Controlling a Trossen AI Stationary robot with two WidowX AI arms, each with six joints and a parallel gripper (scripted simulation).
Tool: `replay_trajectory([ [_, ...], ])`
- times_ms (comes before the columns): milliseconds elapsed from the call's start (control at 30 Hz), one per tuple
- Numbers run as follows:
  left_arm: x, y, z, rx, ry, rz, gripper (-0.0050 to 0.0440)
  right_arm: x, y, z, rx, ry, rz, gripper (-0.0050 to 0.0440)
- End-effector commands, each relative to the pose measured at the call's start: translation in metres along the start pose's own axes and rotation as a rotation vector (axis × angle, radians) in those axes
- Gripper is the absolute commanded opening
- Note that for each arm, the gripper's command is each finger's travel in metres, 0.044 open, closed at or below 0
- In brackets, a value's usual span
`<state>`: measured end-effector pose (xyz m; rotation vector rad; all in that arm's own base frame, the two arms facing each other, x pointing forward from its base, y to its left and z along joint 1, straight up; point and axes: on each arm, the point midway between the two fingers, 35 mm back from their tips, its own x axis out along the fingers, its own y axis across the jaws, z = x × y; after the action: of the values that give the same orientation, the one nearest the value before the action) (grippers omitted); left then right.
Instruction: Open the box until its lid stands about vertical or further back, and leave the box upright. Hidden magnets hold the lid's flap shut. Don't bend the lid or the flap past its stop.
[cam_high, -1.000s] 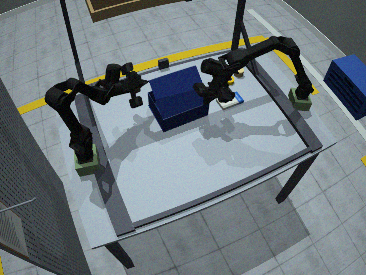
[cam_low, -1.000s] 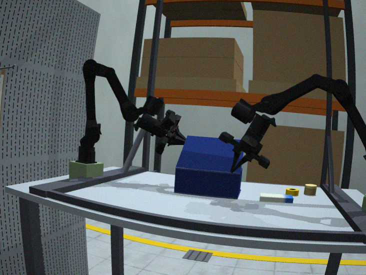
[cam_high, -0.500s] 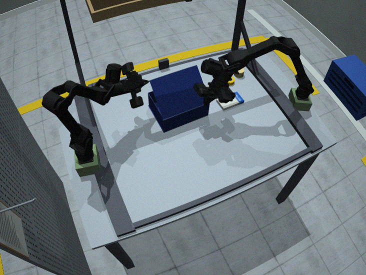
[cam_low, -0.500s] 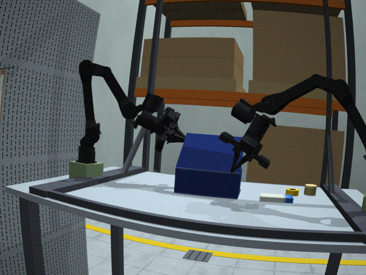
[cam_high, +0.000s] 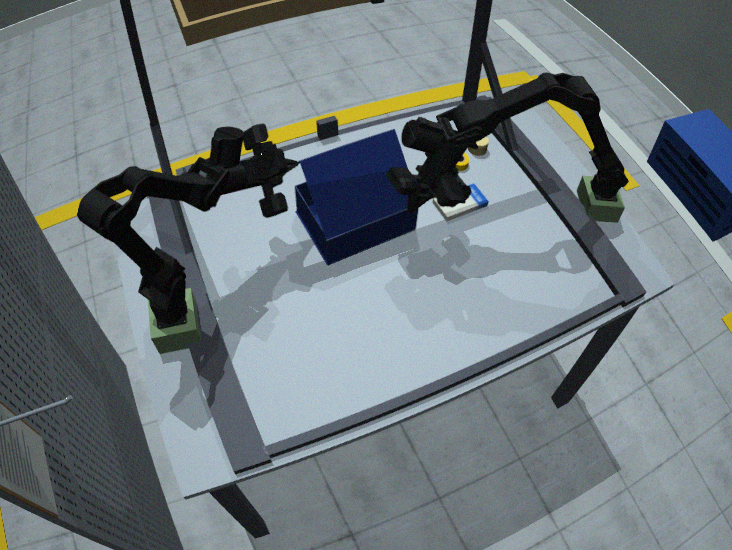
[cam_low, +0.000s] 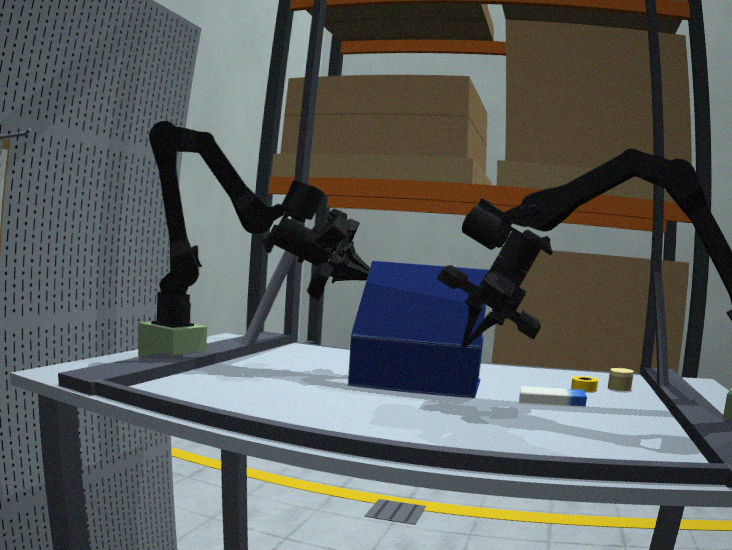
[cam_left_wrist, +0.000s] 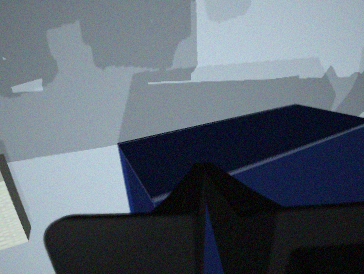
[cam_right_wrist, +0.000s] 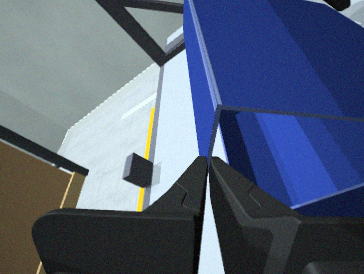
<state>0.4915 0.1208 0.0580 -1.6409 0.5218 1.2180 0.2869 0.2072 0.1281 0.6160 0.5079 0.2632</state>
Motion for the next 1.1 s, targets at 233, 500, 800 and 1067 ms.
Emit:
replay_trajectory([
  [233,-0.002,-0.001,-0.001,0.001,0.003,-0.002,-0.005,-0.006,0.01,0.014,0.007,-0.02,0.031,0.0006],
  [500,-0.002,-0.001,-0.001,0.001,0.003,-0.002,-0.005,-0.01,0.012,0.02,0.009,-0.025,0.036,0.0006],
  [800,-0.002,-0.001,-0.001,0.001,0.003,-0.002,-0.005,-0.014,0.008,0.022,0.006,-0.02,0.031,0.0006],
  [1067,-0.002,-0.001,-0.001,0.001,0.003,-0.002,-0.005,-0.018,0.008,0.025,0.007,-0.02,0.032,0.0006],
])
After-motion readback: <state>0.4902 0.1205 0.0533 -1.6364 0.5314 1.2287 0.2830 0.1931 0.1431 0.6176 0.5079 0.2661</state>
